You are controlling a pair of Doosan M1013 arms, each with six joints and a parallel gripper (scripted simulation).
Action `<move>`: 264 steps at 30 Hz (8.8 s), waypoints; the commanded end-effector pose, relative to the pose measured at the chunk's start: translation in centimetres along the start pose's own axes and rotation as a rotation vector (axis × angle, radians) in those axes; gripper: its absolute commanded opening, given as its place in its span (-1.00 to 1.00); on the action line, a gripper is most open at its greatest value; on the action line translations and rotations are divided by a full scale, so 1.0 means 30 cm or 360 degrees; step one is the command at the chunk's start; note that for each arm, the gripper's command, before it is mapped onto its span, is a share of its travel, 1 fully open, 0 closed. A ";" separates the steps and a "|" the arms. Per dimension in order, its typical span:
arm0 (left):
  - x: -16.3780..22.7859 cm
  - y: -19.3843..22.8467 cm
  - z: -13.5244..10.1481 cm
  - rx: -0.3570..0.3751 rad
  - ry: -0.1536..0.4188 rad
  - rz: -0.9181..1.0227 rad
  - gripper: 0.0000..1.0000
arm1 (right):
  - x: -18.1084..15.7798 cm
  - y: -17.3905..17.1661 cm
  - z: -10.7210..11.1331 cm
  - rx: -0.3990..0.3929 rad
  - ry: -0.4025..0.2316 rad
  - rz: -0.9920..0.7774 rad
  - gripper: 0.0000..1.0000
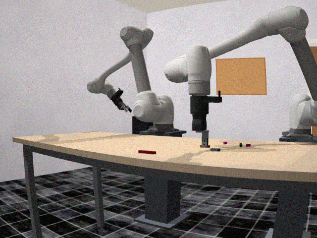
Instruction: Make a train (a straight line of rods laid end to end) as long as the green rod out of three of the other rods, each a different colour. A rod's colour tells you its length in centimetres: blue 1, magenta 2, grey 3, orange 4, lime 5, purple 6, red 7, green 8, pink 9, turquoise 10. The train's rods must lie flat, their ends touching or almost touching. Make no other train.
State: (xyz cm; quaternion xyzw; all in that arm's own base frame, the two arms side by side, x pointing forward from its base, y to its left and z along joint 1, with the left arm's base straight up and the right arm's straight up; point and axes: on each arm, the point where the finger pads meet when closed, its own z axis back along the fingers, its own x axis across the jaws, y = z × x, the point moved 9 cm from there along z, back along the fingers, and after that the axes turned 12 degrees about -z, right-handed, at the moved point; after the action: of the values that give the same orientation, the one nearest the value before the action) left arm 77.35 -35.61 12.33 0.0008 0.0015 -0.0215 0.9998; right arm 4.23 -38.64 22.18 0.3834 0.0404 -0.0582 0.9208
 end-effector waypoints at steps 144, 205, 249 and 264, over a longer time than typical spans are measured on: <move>0.003 0.020 -0.033 -0.0006 -0.0012 0.0006 0.07 | 0.003 0.004 0.000 -0.0007 -0.0019 0.0001 1.00; 0.000 0.021 0.270 -0.0002 -0.0002 0.0006 1.00 | 0.003 0.004 0.000 -0.0007 -0.0019 0.0001 1.00; -0.002 0.022 0.560 -0.0001 -0.0001 0.0005 1.00 | 0.003 0.004 0.000 -0.0007 -0.0019 0.0001 1.00; -0.002 0.022 0.560 -0.0001 -0.0001 0.0005 1.00 | 0.003 0.004 0.000 -0.0007 -0.0019 0.0001 1.00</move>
State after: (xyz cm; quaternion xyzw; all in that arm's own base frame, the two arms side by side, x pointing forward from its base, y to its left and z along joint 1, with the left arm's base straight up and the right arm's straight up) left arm 77.37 -35.31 28.94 -0.0008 -0.0016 -0.0199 0.9998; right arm 4.23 -38.64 22.18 0.3834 0.0404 -0.0582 0.9208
